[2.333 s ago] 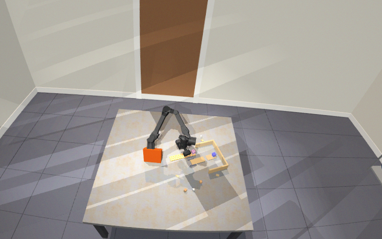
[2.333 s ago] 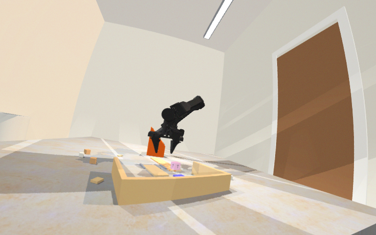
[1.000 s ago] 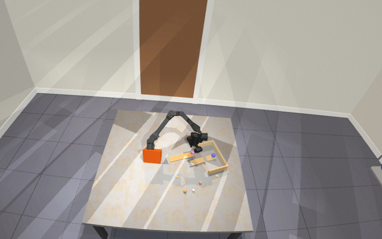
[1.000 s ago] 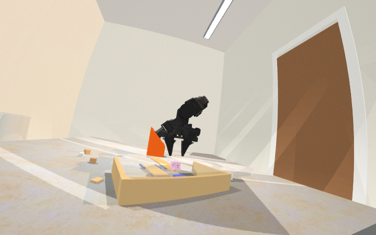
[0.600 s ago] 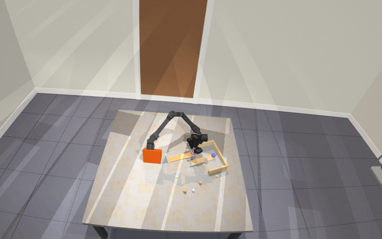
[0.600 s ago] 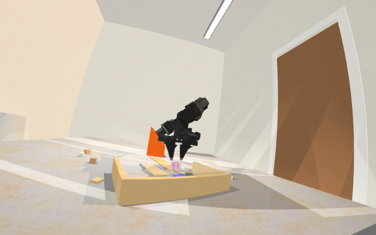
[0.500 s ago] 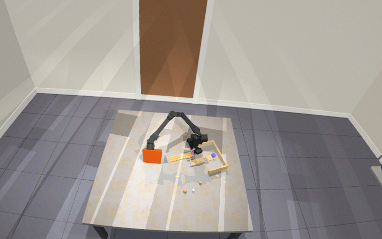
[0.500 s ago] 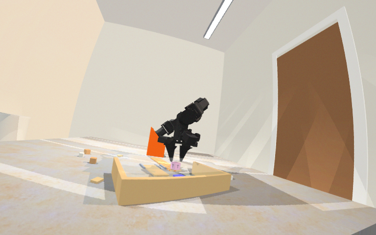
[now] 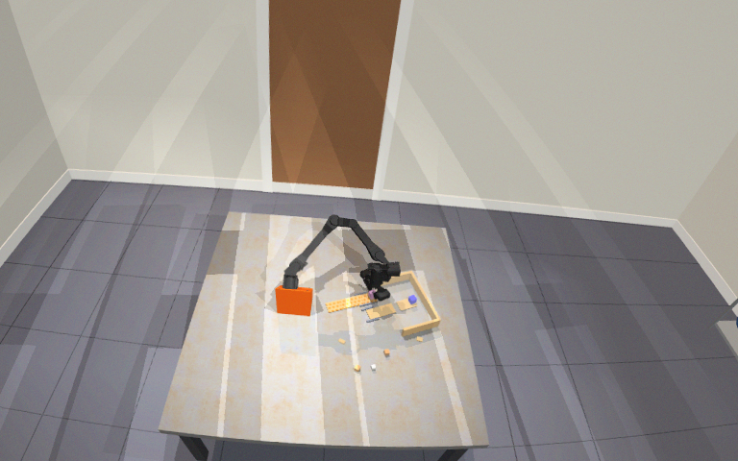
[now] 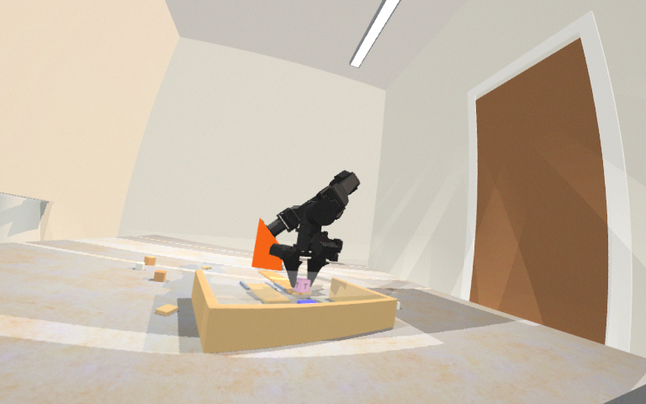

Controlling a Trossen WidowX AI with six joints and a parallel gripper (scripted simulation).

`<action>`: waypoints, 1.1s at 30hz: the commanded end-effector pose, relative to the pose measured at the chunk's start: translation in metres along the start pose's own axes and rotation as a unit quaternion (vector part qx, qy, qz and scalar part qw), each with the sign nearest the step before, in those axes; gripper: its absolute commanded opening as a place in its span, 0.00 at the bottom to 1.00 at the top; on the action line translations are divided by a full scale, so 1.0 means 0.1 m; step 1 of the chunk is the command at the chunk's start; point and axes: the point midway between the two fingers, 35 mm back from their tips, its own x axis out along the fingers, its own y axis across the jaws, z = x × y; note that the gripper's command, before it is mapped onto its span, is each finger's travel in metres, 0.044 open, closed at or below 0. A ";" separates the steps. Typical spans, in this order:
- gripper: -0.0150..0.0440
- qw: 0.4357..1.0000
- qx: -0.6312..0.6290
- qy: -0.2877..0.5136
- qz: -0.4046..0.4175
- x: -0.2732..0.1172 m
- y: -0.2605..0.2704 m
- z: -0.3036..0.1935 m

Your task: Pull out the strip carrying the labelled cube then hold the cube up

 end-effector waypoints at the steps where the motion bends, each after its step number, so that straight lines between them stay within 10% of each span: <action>1: 0.68 1.000 0.004 0.001 0.002 0.05 0.01 -0.02; 18: 0.25 1.000 0.000 0.001 0.001 0.00 0.01 -0.03; 33: 0.25 1.000 0.005 0.003 0.002 -0.40 0.18 -0.59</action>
